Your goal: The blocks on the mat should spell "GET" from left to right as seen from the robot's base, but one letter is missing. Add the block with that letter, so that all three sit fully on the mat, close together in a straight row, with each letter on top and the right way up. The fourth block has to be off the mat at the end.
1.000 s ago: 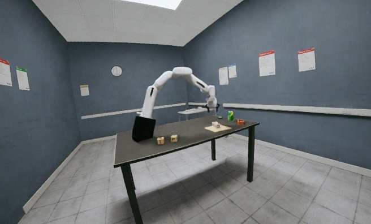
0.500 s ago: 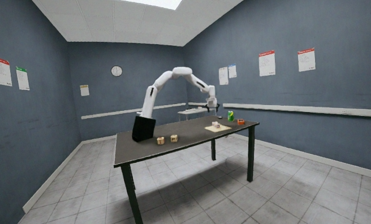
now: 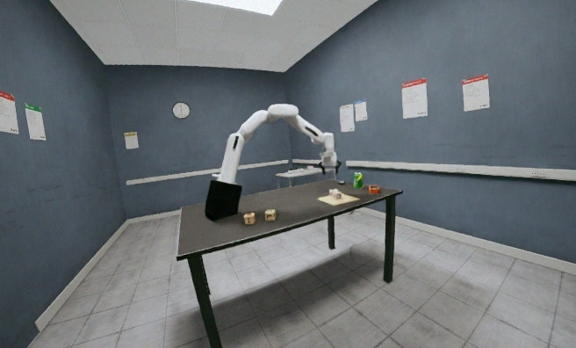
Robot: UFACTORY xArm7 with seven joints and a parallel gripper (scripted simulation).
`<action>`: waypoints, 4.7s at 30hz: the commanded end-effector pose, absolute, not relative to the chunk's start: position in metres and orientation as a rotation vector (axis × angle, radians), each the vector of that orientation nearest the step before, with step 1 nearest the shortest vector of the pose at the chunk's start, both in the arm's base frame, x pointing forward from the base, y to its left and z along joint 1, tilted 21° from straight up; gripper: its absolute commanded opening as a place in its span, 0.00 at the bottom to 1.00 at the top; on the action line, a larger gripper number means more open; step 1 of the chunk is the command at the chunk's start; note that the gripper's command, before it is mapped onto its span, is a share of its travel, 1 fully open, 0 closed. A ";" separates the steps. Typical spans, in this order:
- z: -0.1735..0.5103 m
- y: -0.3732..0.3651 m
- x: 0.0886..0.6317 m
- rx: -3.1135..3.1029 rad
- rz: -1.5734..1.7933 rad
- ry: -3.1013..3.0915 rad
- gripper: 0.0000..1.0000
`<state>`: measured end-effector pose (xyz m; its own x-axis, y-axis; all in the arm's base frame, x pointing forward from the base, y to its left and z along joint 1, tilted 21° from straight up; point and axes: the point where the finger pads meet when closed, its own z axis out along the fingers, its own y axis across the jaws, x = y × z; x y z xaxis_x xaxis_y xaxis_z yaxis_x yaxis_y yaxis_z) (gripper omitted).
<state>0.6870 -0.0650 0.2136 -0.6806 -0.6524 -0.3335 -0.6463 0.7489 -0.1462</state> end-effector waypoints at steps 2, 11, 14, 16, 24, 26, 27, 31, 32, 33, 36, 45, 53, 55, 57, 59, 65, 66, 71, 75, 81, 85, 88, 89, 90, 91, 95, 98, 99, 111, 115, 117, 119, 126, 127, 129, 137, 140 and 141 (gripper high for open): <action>0.217 -0.066 0.688 -0.996 -0.028 2.579 1.00; 0.203 -0.133 0.671 -0.996 -0.028 2.579 1.00; 0.202 -0.133 0.671 -0.996 -0.028 2.579 1.00; 0.202 -0.133 0.671 -0.996 -0.028 2.579 1.00; 0.202 -0.133 0.671 -0.996 -0.028 2.579 1.00; 0.202 -0.133 0.671 -0.996 -0.028 2.579 1.00; 0.202 -0.133 0.671 -0.996 -0.028 2.579 1.00; 0.202 -0.133 0.671 -0.996 -0.028 2.579 1.00; 0.202 -0.133 0.671 -0.996 -0.028 2.579 1.00; 0.202 -0.133 0.671 -0.996 -0.028 2.579 1.00; 0.202 -0.133 0.671 -0.996 -0.028 2.579 1.00; 0.202 -0.133 0.671 -0.996 -0.028 2.579 1.00; 0.202 -0.133 0.671 -0.996 -0.028 2.579 1.00; 0.202 -0.133 0.671 -0.996 -0.028 2.579 1.00; 0.202 -0.133 0.671 -0.996 -0.028 2.579 1.00; 0.202 -0.133 0.671 -0.996 -0.028 2.579 1.00; 0.202 -0.133 0.671 -0.996 -0.028 2.579 1.00; 0.202 -0.133 0.671 -0.996 -0.028 2.579 1.00; 0.202 -0.135 0.670 -0.996 -0.029 2.579 1.00; 0.199 -0.161 0.653 -0.998 -0.052 2.593 1.00; 0.193 -0.202 0.620 -1.000 -0.087 2.617 1.00; 0.185 -0.245 0.576 -1.001 -0.118 2.645 1.00; 0.181 -0.265 0.553 -1.001 -0.131 2.659 1.00; 0.179 -0.272 0.543 -1.000 -0.135 2.665 1.00; 0.178 -0.279 0.535 -1.000 -0.139 2.669 1.00; 0.176 -0.285 0.525 -1.000 -0.142 2.674 1.00; 0.169 -0.307 0.489 -0.998 -0.151 2.692 1.00; 0.167 -0.312 0.480 -0.997 -0.153 2.697 1.00; 0.162 -0.325 0.452 -0.995 -0.156 2.709 1.00; 0.135 -0.353 0.337 -0.985 -0.145 2.743 1.00; 0.130 -0.354 0.317 -0.984 -0.140 2.746 1.00; 0.119 -0.353 0.280 -0.980 -0.128 2.749 1.00; 0.114 -0.350 0.264 -0.979 -0.121 2.749 1.00; 0.091 -0.330 0.199 -0.975 -0.091 2.737 1.00; 0.088 -0.325 0.191 -0.974 -0.086 2.734 1.00; 0.080 -0.316 0.175 -0.974 -0.077 2.726 1.00; 0.053 -0.269 0.125 -0.978 -0.045 2.678 1.00; 0.041 -0.243 0.111 -0.982 -0.035 2.648 1.00; 0.037 -0.235 0.107 -0.984 -0.033 2.638 1.00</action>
